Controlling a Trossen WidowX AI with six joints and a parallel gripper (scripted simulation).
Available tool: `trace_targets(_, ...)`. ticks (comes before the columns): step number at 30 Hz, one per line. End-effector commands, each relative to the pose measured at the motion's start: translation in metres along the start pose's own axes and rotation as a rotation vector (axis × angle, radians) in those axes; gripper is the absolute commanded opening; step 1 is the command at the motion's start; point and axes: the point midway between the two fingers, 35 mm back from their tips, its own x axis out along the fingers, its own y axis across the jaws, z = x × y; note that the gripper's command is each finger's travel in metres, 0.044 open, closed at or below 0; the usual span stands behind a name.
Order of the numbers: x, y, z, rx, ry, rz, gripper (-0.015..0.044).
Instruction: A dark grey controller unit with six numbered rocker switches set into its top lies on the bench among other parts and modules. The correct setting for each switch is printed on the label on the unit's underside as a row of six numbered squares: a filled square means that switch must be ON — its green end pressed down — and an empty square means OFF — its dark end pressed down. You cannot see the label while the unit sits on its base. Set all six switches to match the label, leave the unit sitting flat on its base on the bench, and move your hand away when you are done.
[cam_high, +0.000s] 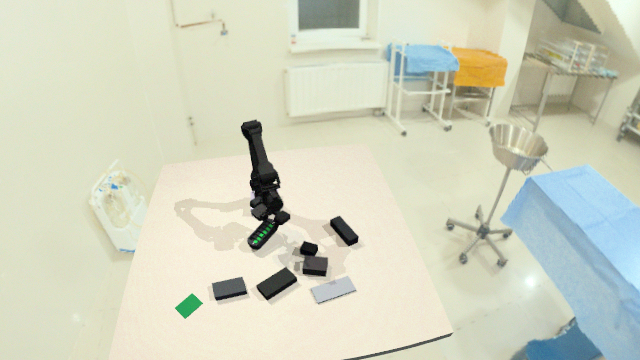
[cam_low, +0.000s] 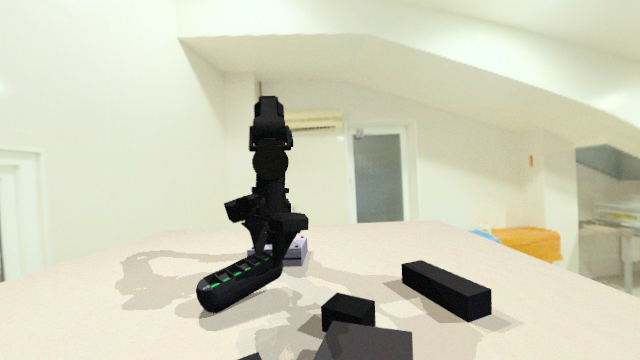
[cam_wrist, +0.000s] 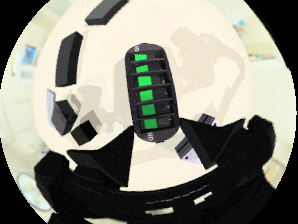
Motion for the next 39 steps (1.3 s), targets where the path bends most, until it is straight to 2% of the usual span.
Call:
trace_targets(1,-0.006,0.003,0.006,-0.002,-0.002,0.01,0.0335)
trace_targets(39,-0.024,0.001,0.026,-0.002,0.064,0.01,0.0335)
